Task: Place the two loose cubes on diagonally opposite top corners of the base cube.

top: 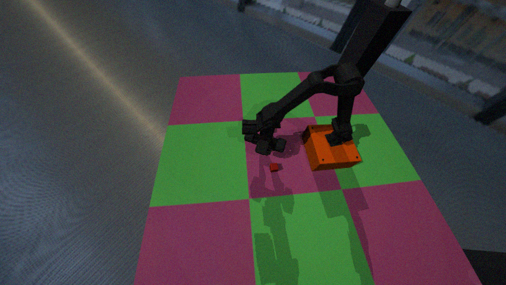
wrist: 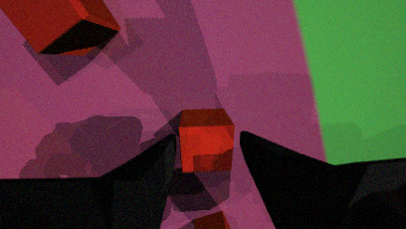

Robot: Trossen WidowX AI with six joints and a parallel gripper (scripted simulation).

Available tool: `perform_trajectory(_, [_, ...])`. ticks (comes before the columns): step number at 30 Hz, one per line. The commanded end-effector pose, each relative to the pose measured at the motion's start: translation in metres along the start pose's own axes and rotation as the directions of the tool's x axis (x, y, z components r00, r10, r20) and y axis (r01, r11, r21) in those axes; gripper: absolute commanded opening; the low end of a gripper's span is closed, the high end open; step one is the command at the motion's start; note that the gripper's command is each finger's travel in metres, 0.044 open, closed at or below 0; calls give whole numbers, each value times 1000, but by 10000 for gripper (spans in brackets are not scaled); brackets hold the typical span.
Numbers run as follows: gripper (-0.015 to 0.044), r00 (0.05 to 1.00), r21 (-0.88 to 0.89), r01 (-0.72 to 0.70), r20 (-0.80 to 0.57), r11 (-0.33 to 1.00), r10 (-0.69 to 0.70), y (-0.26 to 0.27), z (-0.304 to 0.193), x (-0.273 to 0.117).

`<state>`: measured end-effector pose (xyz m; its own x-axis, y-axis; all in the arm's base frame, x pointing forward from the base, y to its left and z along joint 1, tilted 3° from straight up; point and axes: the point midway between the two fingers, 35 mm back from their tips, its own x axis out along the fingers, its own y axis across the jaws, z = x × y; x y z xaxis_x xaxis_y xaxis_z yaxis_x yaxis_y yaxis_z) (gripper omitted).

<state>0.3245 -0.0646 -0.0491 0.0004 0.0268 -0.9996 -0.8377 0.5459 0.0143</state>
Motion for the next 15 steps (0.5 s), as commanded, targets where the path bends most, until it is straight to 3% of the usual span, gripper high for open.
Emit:
perform_trajectory(1, [134,1000,3,-6,2,1000,6,2,0,2])
perform_trajectory(3, [105,1000,3,-6,2,1000,6,2,0,2])
perform_trajectory(15, [105,1000,3,-5,2,1000,5,-2,1,-24])
